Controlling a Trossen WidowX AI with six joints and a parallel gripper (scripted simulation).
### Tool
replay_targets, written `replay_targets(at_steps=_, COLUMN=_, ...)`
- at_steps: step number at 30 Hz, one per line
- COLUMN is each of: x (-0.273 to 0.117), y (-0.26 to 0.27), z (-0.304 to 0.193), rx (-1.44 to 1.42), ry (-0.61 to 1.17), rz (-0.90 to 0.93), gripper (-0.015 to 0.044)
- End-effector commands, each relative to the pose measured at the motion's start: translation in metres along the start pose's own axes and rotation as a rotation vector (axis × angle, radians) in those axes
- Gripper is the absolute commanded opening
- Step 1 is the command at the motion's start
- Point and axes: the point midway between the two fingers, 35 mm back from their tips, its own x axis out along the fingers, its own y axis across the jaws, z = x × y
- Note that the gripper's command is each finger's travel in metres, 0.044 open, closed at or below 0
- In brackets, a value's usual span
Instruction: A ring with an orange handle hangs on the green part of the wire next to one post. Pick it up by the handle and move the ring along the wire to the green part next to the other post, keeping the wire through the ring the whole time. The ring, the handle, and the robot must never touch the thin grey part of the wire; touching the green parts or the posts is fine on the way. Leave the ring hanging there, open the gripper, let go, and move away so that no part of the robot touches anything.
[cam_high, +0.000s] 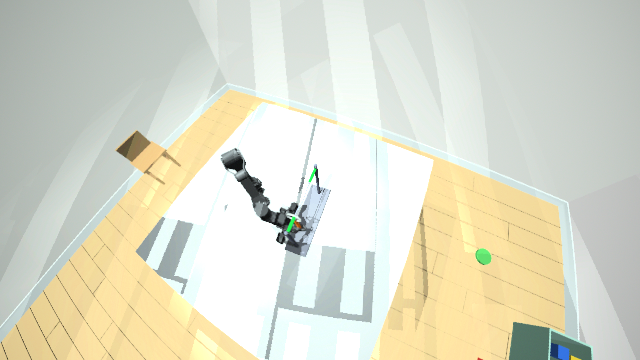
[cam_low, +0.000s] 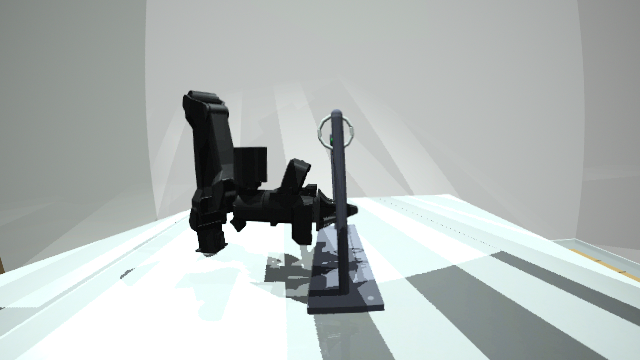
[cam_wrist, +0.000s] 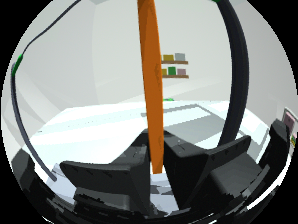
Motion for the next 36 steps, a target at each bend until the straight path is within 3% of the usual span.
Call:
replay_targets(at_steps=1, x=-0.001, y=0.005, z=-0.002, rx=0.004, ry=0.005, rz=-0.001, gripper=-0.015)
replay_targets(at_steps=36, x=-0.001, y=0.014, z=0.001, rx=-0.199, ry=0.016, rz=-0.026, gripper=-0.015)
